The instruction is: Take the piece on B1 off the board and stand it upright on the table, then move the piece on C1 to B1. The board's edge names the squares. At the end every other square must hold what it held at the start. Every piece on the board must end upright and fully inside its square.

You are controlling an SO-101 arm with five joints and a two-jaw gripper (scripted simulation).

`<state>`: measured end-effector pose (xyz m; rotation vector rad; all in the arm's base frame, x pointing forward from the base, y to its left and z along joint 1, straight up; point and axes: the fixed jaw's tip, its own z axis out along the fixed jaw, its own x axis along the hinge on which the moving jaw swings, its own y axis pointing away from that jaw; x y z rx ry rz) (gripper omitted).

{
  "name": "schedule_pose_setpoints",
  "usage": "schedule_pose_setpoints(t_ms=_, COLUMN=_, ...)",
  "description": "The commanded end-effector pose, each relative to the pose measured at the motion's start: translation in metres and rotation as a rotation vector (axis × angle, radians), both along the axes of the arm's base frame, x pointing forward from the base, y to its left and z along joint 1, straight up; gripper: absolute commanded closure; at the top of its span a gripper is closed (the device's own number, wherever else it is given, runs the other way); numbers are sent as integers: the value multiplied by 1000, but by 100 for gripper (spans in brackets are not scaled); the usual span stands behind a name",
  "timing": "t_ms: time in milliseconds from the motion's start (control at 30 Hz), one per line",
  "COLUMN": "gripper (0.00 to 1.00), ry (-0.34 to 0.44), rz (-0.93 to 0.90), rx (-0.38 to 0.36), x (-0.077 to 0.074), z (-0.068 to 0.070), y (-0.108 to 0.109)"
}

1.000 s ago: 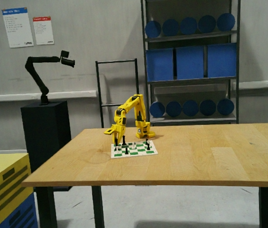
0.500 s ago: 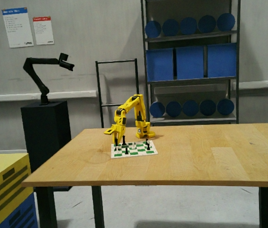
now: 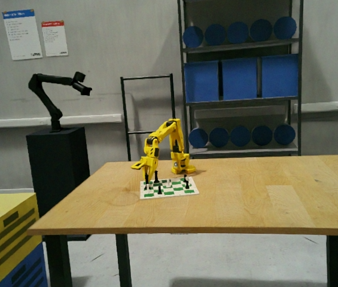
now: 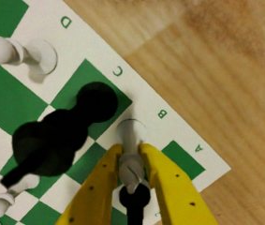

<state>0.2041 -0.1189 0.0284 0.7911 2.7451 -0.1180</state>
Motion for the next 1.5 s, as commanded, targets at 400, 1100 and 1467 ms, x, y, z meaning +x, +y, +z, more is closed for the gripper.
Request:
schedule_pose_setpoints(t_ms=400, gripper=100, ry=6, rz=-2, rx=2, x=-2, z=-1, y=-1)
schedule_pose_setpoints(t_ms=1100, gripper=100, ry=6, rz=-2, rx=2, x=-2, z=0, y=-1)
schedule_pose_setpoints(t_ms=1467, gripper=100, ry=7, rz=-3, rx=1, x=-3, z=8, y=-3)
